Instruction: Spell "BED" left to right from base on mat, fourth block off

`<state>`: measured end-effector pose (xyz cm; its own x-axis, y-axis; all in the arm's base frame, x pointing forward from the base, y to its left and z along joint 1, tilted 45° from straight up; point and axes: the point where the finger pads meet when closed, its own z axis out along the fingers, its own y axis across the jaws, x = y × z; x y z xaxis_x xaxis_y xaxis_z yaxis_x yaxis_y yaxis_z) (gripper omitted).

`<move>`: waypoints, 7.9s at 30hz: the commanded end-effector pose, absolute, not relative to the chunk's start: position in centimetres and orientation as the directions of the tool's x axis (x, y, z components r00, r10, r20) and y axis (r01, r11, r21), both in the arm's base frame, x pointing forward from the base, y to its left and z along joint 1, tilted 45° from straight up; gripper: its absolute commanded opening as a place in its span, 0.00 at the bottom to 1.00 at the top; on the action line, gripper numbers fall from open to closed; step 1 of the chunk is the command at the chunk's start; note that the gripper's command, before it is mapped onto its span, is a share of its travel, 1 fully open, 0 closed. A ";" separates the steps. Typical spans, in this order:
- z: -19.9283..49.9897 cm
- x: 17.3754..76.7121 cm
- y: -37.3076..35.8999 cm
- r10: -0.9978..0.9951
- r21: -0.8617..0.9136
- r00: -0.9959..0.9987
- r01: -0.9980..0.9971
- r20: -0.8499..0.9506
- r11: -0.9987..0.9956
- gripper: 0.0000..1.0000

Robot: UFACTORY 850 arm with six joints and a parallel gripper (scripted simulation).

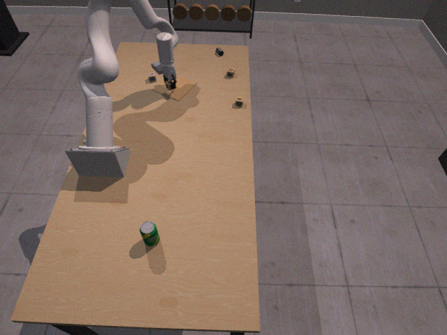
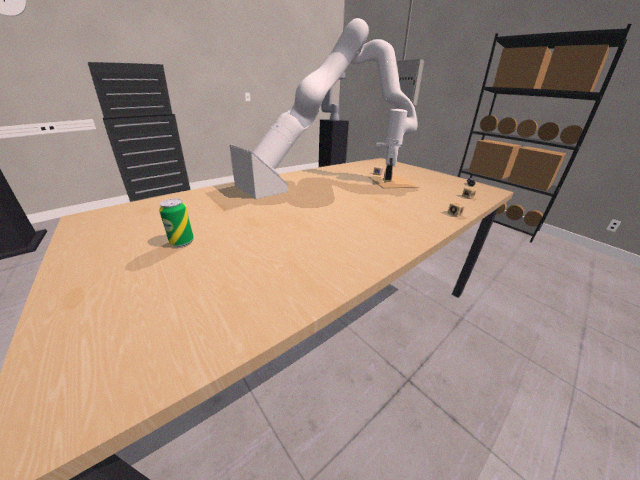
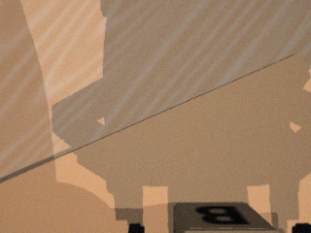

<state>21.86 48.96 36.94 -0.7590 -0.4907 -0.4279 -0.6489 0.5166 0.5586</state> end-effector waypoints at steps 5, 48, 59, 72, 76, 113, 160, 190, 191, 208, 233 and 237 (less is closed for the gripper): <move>36.4 21.9 49.6 -0.489 0.559 -0.759 -0.650 -0.430 0.515 0.84; 36.4 21.9 49.7 -0.489 0.559 -0.759 -0.650 -0.430 0.515 0.62; 36.4 21.9 49.7 -0.489 0.559 -0.759 -0.650 -0.430 0.515 0.62; 36.4 21.9 49.7 -0.489 0.559 -0.759 -0.650 -0.430 0.515 0.41; 36.4 21.9 49.7 -0.489 0.559 -0.759 -0.650 -0.430 0.515 0.41; 42.1 22.3 43.9 -0.489 0.559 -0.759 -0.650 -0.430 0.515 0.41; 42.6 22.3 43.4 0.003 0.703 -0.997 0.056 0.077 0.709 0.41; 41.6 22.3 44.3 0.551 0.385 -0.586 0.808 0.594 0.446 0.41; 41.6 22.3 44.4 0.565 0.366 -0.561 0.826 0.606 0.428 0.41; 41.0 22.2 44.8 0.701 0.032 -0.098 0.994 0.706 0.106 0.41; 40.4 22.2 45.3 0.678 -0.277 0.343 0.938 0.650 -0.209 0.41; 40.4 22.1 45.3 0.671 -0.279 0.344 0.938 0.657 -0.208 0.41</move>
